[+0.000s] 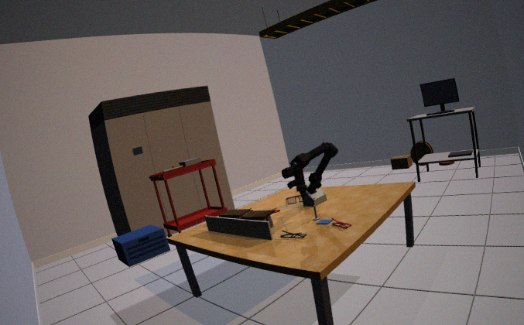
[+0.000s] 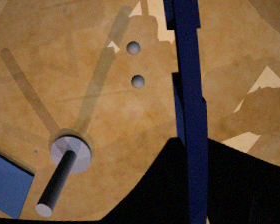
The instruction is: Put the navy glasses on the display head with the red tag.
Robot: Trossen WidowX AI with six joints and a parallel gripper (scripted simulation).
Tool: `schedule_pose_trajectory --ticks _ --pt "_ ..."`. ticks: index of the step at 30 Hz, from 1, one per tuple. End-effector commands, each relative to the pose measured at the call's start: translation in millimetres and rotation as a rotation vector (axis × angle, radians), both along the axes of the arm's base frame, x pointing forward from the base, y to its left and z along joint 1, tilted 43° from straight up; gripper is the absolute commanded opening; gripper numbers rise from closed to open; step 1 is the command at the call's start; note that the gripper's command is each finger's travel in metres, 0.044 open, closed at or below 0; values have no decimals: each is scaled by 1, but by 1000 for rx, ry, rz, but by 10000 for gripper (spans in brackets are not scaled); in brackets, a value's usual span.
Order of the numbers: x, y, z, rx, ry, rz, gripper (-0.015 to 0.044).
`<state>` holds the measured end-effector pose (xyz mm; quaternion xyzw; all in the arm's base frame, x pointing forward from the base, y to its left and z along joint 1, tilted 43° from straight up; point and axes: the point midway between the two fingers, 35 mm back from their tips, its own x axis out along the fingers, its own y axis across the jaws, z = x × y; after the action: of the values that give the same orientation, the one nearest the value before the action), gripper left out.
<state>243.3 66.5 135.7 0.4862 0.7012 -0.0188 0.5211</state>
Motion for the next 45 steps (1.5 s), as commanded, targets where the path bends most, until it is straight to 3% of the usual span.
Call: schedule_pose_trajectory --ticks 1,25,45 --pt "5 -11 -10 -7 -56 65 0" --pt "19 -78 -70 4 -406 457 0" --pt "21 -70 -84 2 -415 467 0"
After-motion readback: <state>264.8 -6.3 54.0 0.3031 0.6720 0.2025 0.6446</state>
